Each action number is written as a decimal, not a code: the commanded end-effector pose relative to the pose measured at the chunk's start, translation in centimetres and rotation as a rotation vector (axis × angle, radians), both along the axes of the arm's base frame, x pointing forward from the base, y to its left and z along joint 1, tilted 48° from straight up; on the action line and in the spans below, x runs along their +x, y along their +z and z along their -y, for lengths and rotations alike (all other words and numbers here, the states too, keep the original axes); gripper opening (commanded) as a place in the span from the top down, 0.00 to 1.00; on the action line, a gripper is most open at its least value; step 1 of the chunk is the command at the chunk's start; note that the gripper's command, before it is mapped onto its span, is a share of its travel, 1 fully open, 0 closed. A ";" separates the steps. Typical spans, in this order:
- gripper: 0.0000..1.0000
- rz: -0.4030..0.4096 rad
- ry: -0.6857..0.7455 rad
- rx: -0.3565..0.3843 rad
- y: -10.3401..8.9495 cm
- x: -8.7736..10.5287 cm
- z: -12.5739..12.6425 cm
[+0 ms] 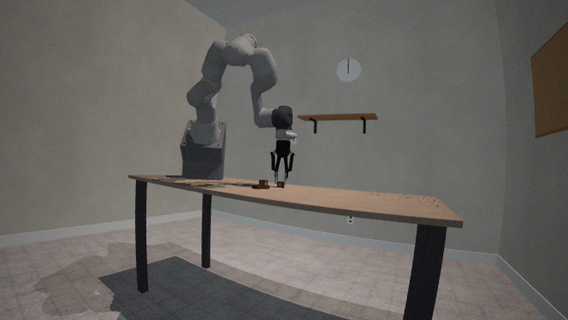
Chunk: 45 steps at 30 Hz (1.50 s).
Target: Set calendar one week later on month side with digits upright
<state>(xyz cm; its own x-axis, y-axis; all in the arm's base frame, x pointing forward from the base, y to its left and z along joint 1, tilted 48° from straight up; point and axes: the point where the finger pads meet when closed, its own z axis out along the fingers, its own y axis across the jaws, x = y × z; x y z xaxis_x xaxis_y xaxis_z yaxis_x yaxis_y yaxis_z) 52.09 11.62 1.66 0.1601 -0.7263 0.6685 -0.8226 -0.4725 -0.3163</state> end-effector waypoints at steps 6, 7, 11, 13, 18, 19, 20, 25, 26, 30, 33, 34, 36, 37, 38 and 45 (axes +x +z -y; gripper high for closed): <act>0.71 0.007 -0.006 0.011 -0.5 0.5 0.3; 0.71 0.007 -0.006 0.011 -0.5 0.5 0.3; 0.71 0.007 -0.006 0.011 -0.5 0.5 0.3; 0.71 0.007 -0.006 0.011 -0.5 0.5 0.3; 0.71 0.007 -0.006 0.011 -0.5 0.5 0.3; 0.71 0.007 -0.006 0.011 -0.5 0.5 0.3; 0.71 0.007 -0.006 0.011 -0.5 0.5 0.3; 0.71 0.007 -0.006 0.011 -0.5 0.5 0.3; 0.71 0.007 -0.006 0.011 -0.5 0.5 0.3; 0.71 0.007 -0.006 0.011 -0.5 0.5 0.3; 0.71 0.007 -0.006 0.011 -0.5 0.5 0.3; 0.71 0.007 -0.006 0.011 -0.5 0.5 0.3; 0.71 0.007 -0.006 0.011 -0.5 0.5 0.3; 0.71 0.007 -0.006 0.011 -0.5 0.5 0.3; 0.71 0.007 -0.006 0.011 -0.5 0.5 0.3; 0.83 0.007 -0.006 0.011 -0.5 0.5 0.3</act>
